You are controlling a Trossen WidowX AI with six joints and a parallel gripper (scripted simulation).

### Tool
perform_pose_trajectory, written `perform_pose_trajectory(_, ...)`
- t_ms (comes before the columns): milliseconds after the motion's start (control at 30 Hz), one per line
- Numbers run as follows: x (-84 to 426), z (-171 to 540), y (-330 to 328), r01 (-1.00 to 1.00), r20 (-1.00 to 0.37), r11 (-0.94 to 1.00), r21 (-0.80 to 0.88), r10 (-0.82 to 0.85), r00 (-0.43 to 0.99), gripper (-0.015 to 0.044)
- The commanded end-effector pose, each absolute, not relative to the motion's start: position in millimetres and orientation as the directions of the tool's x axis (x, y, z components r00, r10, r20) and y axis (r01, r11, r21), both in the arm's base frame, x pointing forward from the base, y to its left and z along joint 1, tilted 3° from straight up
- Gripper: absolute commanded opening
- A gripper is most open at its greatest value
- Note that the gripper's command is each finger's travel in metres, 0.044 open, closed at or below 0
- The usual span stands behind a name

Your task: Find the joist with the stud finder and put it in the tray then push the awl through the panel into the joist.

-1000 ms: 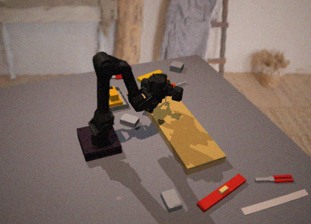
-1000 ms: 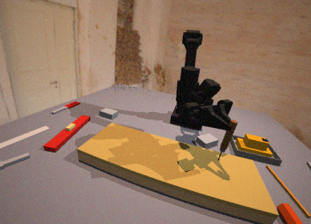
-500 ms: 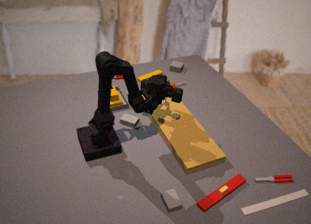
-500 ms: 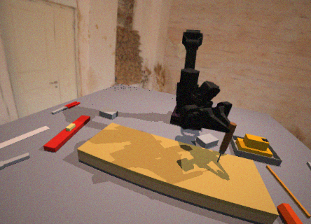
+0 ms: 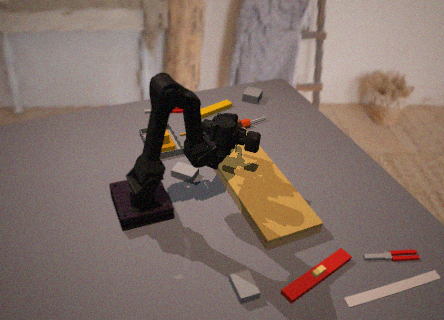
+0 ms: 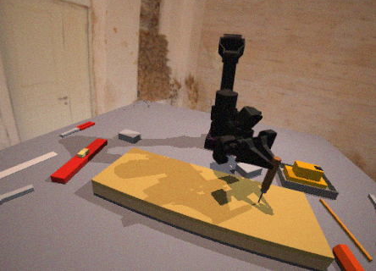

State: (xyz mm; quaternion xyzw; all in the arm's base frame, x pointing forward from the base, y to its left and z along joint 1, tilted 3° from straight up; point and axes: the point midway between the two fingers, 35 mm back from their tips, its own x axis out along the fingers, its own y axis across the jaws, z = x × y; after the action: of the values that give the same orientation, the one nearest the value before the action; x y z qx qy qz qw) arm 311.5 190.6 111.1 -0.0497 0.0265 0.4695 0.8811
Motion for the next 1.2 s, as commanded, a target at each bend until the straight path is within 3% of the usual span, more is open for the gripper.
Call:
perform_pose_trajectory(0,310.8,106.1,190.6,-0.832,-0.089,0.55,-0.064,0.828,0.554,0.0)
perform_pose_trajectory(1167,310.8,97.4,189.6,-0.83,-0.089,0.554,-0.065,0.825,0.558,0.0)
